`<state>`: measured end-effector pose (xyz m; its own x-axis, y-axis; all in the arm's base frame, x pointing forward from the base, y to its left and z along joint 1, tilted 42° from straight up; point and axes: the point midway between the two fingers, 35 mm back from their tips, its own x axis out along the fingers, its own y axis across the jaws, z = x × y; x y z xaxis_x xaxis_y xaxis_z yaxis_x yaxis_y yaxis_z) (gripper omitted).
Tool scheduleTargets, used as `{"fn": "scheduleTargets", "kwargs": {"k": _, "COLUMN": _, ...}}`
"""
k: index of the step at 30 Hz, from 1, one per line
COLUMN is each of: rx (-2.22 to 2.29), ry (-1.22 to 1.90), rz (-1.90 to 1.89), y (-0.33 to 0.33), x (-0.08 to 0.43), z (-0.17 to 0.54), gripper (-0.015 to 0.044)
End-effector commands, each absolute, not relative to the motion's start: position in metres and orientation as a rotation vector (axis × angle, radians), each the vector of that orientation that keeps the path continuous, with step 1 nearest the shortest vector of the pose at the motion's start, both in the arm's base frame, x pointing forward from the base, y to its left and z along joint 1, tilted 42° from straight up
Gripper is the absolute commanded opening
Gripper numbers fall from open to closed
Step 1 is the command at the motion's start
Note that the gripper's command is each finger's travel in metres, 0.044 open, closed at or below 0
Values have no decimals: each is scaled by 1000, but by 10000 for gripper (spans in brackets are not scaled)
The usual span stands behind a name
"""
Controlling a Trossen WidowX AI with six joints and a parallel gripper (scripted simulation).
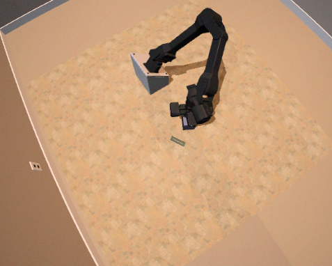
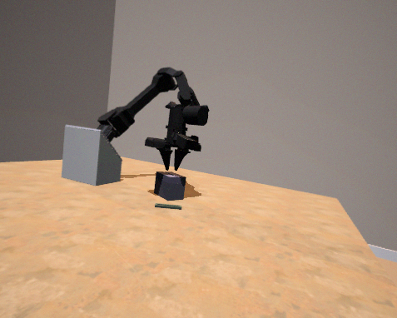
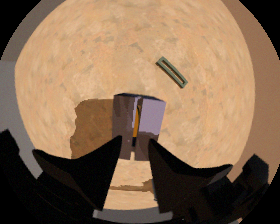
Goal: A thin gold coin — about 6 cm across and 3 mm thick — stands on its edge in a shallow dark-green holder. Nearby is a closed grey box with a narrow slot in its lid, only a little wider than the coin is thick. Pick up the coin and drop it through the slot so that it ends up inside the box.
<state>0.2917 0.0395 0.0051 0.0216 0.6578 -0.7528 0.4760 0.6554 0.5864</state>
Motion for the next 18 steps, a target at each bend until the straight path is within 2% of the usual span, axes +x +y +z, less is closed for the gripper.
{"fn": "scheduleTargets", "kwargs": {"k": 1, "rx": 949, "ry": 1620, "rz": 181, "y": 39, "x": 292, "z": 5, "gripper": 161}}
{"fn": "scheduleTargets", "kwargs": {"k": 4, "rx": 949, "ry": 1620, "rz": 181, "y": 39, "x": 292, "z": 5, "gripper": 161}}
{"fn": "scheduleTargets", "kwargs": {"k": 14, "rx": 955, "ry": 1626, "rz": 179, "y": 10, "x": 288, "z": 38, "gripper": 423}}
{"fn": "scheduleTargets", "kwargs": {"k": 15, "rx": 957, "ry": 1628, "rz": 180, "y": 4, "x": 287, "z": 46, "gripper": 440}}
{"fn": "scheduleTargets", "kwargs": {"k": 18, "rx": 958, "ry": 1628, "rz": 180, "y": 2, "x": 286, "z": 48, "gripper": 440}}
